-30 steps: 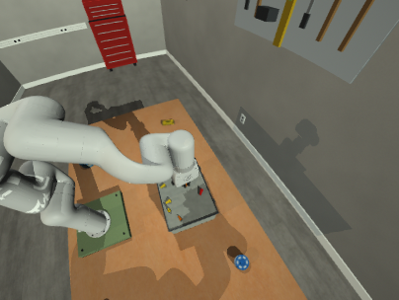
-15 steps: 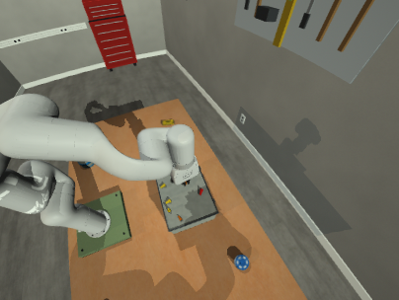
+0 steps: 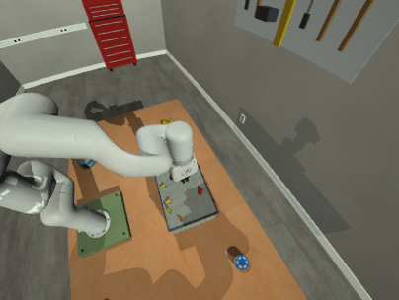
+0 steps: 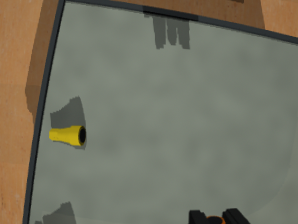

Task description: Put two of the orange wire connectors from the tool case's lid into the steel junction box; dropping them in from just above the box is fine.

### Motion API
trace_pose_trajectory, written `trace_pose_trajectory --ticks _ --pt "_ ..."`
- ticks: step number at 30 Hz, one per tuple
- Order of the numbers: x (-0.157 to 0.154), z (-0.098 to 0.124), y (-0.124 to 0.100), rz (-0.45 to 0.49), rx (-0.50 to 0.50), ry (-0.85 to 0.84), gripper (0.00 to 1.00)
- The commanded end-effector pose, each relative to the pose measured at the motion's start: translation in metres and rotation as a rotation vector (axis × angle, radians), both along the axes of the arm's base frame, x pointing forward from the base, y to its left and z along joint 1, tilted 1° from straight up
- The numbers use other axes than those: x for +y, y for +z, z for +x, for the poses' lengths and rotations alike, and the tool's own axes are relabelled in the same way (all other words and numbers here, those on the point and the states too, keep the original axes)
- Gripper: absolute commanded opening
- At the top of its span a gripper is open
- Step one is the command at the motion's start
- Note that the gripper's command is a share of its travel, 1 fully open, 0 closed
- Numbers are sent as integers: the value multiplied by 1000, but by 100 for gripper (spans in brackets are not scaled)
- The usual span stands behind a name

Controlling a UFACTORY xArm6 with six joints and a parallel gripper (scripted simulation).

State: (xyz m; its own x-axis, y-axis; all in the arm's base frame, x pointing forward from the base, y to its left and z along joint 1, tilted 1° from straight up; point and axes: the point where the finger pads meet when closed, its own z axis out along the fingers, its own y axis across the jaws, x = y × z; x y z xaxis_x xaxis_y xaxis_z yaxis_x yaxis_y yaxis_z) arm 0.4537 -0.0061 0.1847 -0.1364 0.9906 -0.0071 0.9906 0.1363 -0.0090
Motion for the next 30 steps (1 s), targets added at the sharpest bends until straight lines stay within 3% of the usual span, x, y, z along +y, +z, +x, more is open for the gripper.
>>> trace_pose_trajectory --ticks 1,12,14,26,30 --pt "16 1 2 0 -5 0 3" --pt "99 1 1 0 -5 0 3" --pt "99 1 1 0 -5 0 3" --pt "202 1 0 0 -5 0 3" --pt "221 1 0 0 -5 0 3"
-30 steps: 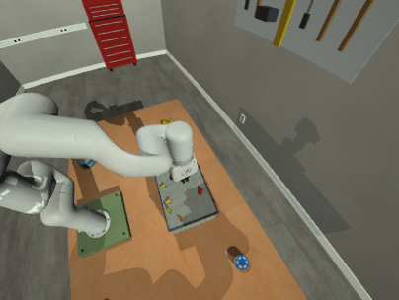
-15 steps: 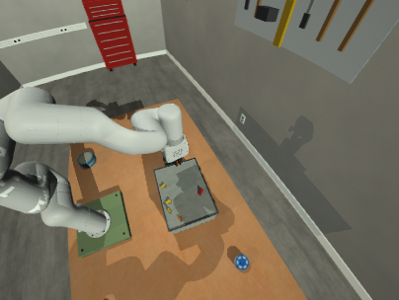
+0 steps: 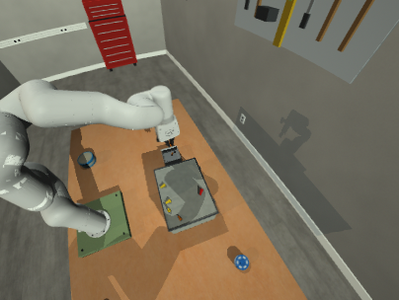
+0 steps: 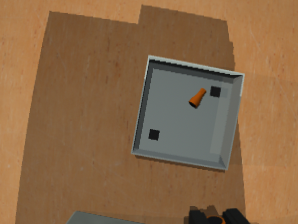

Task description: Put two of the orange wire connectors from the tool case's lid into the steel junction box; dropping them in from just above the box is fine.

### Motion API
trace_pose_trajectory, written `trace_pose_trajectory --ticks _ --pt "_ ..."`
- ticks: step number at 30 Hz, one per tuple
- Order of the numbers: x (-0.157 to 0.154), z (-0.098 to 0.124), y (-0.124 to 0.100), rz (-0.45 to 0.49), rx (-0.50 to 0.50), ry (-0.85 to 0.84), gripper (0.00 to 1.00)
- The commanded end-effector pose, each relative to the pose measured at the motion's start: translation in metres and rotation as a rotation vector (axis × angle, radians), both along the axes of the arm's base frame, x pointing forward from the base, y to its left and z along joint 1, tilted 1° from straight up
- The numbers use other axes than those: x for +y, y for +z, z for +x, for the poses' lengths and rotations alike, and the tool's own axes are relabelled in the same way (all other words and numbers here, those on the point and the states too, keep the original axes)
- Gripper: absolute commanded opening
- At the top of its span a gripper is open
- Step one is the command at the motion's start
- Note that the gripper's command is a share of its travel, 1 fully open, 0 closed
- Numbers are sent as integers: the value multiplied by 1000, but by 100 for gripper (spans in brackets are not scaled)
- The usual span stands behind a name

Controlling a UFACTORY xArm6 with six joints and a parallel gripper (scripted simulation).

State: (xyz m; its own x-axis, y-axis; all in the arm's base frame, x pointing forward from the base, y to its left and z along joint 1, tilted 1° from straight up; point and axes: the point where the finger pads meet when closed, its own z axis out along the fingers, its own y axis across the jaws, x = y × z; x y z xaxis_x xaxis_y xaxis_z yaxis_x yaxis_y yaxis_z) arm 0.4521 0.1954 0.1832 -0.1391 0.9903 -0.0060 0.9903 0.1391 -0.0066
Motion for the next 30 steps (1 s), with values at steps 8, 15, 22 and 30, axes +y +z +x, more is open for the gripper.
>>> trace_pose_trajectory --ticks 8,15,22,30 --pt "41 3 1 -2 -2 -2 3" --pt "43 3 1 -2 -2 -2 3" --pt "43 3 1 -2 -2 -2 3" --pt "42 3 -15 -2 -2 -2 3"
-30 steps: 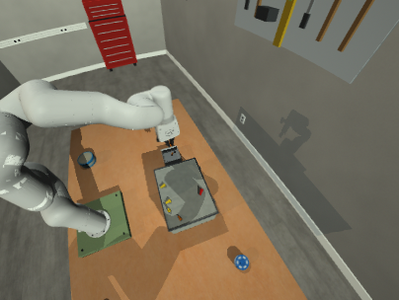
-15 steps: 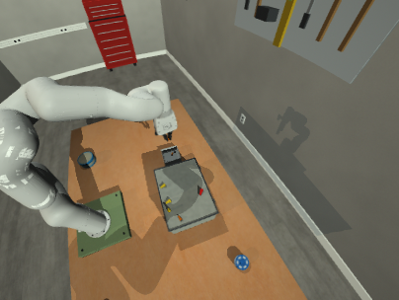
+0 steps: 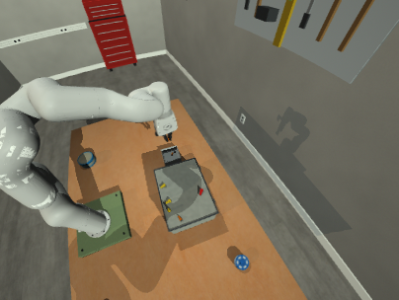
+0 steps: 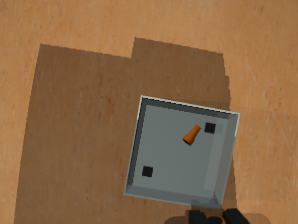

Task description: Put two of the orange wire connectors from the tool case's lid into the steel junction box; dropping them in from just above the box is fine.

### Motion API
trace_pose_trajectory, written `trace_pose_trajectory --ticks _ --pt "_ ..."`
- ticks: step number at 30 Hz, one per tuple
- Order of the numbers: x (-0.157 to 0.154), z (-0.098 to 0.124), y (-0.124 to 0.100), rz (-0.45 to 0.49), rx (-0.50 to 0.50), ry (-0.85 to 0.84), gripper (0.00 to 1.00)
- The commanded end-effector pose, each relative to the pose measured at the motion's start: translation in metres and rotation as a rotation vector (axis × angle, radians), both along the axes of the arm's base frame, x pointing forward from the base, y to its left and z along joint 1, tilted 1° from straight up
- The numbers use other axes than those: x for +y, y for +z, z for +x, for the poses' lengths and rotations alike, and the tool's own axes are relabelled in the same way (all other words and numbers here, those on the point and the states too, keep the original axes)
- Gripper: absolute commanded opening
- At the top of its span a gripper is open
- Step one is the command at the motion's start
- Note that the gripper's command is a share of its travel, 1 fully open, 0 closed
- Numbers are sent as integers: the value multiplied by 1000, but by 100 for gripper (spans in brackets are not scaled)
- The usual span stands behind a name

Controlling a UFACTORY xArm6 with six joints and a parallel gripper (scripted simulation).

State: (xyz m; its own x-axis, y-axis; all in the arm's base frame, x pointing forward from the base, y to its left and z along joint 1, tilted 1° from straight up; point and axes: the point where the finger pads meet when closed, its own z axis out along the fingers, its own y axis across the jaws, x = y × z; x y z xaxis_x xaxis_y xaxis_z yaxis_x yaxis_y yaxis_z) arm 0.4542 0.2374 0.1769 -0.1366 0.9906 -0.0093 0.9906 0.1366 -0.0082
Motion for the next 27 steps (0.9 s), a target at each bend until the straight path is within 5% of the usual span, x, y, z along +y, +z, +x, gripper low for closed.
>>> trace_pose_trajectory --ticks 1,6,20,27 --pt "0 1 -13 2 -4 0 3" --pt "0 1 -32 2 -4 0 3" --pt "-1 0 -150 2 -4 0 3" --pt "-1 0 -174 2 -4 0 3"
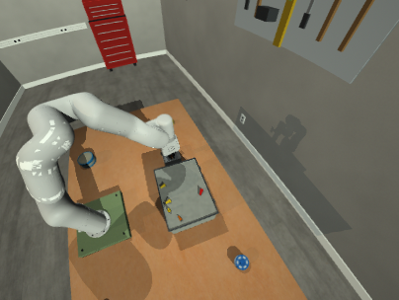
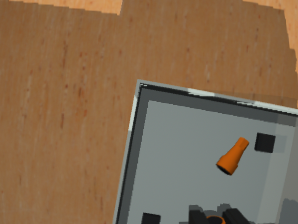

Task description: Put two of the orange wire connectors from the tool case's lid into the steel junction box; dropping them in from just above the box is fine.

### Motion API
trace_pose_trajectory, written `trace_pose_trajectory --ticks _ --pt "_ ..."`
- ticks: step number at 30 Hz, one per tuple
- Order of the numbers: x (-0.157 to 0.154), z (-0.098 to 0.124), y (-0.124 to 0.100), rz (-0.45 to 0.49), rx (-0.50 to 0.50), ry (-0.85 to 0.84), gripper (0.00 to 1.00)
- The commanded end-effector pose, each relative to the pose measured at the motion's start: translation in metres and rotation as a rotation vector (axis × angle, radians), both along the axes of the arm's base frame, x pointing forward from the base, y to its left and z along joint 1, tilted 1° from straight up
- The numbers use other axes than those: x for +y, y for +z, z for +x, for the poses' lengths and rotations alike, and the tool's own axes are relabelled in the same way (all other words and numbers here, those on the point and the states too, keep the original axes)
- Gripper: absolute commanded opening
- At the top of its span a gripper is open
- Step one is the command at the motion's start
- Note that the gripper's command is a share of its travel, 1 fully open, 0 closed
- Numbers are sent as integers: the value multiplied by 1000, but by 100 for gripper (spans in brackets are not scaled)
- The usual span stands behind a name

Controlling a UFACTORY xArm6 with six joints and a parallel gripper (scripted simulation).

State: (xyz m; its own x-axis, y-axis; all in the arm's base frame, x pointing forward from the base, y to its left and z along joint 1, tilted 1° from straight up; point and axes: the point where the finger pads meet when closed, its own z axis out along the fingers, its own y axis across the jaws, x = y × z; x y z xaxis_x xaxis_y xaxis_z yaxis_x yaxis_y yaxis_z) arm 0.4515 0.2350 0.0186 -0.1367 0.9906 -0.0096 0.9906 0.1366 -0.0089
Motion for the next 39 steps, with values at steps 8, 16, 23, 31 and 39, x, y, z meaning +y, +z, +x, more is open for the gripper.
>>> trace_pose_trajectory --ticks 8,16,23,31,39 --pt "1 3 -22 2 -4 0 3" --pt "1 3 -22 2 -4 0 27" --pt "1 3 -22 2 -4 0 27" --pt "1 3 -22 2 -4 0 27" --pt "1 3 -22 2 -4 0 27"
